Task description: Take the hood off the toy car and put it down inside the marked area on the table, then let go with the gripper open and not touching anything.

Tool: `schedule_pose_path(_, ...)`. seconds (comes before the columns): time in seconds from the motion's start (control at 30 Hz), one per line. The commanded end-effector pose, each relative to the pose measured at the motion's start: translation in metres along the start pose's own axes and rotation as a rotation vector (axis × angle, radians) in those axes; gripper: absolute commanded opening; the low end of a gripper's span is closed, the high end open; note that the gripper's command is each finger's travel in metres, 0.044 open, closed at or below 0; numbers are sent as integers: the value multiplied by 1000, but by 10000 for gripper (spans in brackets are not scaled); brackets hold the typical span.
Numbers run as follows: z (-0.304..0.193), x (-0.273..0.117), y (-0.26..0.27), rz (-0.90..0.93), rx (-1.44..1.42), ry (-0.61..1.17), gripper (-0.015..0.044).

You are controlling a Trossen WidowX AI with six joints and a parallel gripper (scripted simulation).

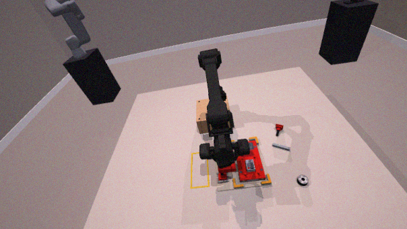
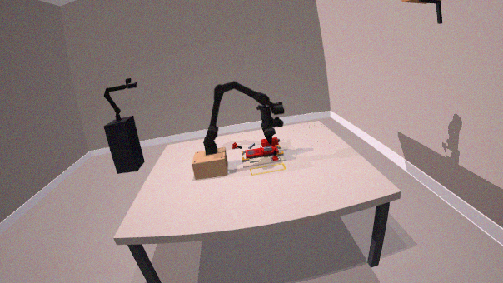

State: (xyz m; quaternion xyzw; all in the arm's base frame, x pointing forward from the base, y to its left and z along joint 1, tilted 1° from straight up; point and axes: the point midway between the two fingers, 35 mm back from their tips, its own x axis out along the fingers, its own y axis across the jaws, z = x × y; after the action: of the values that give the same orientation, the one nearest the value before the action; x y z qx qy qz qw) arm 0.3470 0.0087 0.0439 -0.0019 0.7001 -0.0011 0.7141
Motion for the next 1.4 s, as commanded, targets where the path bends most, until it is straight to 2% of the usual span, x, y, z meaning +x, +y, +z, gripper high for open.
schedule_pose_path(0.0,-2,0,-14,-5,-3,2,0)
schedule_pose_path(0.9,-26,-3,-107,-13,-6,5,0)
schedule_pose_path(1.37,-38,-3,-134,-15,-7,6,0)
